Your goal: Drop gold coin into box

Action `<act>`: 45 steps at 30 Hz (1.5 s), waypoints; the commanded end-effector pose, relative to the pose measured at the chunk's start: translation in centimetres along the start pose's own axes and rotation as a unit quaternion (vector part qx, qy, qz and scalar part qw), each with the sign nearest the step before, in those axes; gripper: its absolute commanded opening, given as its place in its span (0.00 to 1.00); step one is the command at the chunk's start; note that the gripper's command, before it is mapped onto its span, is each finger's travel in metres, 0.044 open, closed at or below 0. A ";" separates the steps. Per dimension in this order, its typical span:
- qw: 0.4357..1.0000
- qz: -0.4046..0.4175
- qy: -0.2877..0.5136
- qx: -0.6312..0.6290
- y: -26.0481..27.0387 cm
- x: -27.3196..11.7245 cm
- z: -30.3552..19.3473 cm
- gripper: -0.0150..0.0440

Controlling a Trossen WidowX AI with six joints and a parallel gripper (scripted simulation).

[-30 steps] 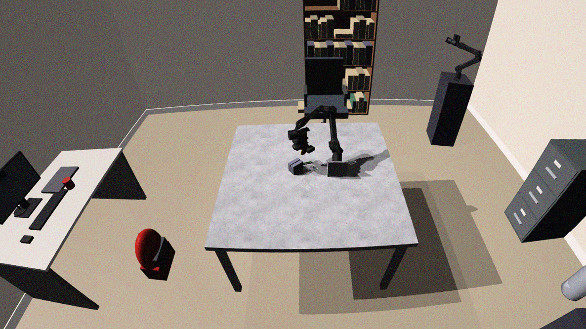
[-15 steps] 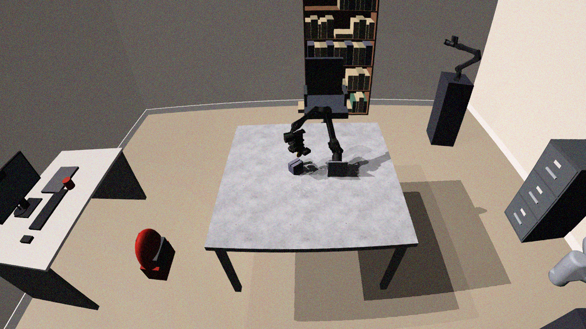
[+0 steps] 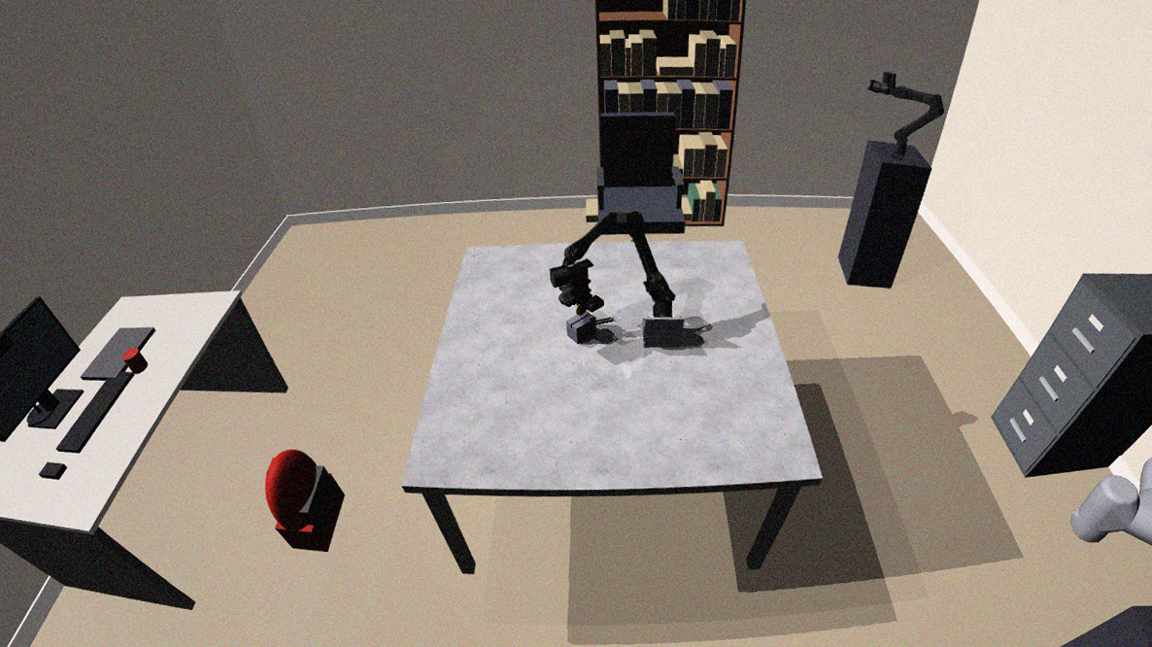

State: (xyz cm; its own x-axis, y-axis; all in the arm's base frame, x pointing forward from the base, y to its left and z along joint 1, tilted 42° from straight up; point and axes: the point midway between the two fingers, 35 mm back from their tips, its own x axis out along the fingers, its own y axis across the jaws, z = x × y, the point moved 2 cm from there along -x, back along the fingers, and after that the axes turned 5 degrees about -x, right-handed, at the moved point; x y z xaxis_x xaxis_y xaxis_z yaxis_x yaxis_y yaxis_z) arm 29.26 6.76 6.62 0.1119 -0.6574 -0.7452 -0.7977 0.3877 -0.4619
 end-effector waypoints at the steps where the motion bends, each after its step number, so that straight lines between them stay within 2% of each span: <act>1: 1.000 0.001 -0.003 0.003 0.0 -0.1 0.5 0.26; 45: 1.000 -0.001 -0.001 0.002 0.0 0.0 0.7 0.25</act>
State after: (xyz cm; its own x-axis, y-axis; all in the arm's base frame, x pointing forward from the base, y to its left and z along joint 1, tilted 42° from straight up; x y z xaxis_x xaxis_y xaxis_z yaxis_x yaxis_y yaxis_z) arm 29.72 7.27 6.38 0.1154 -0.6573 -0.7447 -0.7922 0.3914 -0.4682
